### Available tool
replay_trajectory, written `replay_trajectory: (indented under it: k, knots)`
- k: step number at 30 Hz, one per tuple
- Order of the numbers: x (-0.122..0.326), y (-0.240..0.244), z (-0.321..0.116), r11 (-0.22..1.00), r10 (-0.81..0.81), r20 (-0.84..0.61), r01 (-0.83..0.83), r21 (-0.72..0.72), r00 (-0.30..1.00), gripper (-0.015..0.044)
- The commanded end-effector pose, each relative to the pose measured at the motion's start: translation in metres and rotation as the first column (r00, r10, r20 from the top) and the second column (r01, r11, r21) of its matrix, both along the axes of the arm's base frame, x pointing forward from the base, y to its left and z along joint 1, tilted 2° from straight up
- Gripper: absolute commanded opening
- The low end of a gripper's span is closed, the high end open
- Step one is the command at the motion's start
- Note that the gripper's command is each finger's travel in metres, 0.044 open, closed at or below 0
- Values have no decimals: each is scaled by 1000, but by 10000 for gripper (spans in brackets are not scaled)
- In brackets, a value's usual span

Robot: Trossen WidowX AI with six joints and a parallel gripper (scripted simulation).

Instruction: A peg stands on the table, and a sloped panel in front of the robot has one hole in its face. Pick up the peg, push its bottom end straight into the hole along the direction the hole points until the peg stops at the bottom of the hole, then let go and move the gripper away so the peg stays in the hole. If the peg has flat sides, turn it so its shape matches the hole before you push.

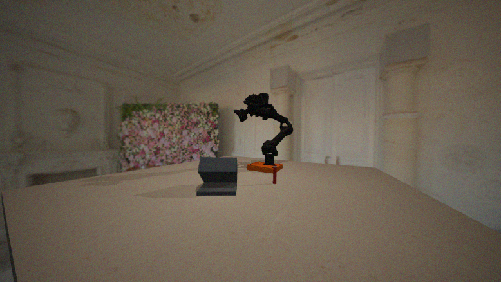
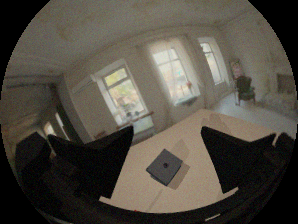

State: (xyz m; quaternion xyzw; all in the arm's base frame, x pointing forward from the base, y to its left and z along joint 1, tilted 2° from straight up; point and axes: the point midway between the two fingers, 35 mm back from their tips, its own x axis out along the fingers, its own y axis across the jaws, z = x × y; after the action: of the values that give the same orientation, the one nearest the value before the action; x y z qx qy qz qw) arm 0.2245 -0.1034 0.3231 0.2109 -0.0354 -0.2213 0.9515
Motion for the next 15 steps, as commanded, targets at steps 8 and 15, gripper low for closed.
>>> replay_trajectory:
  k: [8,15]
  knots:
    - [17,7,-12,998,54,-102,-52,22,993,440]
    - [33,17,-28,993,117,-213,-109,49,970,440]
